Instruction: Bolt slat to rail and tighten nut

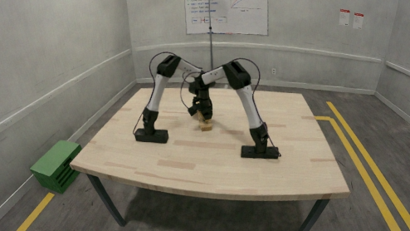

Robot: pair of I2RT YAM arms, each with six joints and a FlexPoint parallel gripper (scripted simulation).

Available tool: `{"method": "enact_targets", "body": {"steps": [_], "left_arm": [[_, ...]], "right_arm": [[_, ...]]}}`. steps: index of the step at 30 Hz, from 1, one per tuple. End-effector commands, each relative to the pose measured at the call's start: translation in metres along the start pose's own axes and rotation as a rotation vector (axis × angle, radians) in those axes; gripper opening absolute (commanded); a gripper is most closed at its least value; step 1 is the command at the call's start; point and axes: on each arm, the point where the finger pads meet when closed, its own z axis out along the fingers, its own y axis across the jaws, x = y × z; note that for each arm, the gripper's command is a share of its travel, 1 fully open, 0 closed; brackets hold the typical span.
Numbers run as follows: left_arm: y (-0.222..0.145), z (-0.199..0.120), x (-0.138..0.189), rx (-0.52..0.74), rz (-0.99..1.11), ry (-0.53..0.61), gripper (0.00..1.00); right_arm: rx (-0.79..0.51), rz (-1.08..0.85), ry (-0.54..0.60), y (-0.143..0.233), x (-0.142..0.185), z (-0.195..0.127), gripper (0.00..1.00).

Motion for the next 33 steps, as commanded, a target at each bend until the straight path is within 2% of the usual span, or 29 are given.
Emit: {"method": "enact_targets", "body": {"steps": [1, 33], "left_arm": [[-0.0041, -0.0053, -0.0008, 0.017, 0.000, -0.008, 0.68], [-0.0041, -0.0053, -0.0008, 0.017, 0.000, -0.008, 0.68]], "right_arm": [[0.010, -0.011, -0.014, -0.0026, -0.0027, -0.0092, 0.36], [0.005, -0.011, -0.012, -0.0025, -0.0027, -0.0010, 0.36]]}}
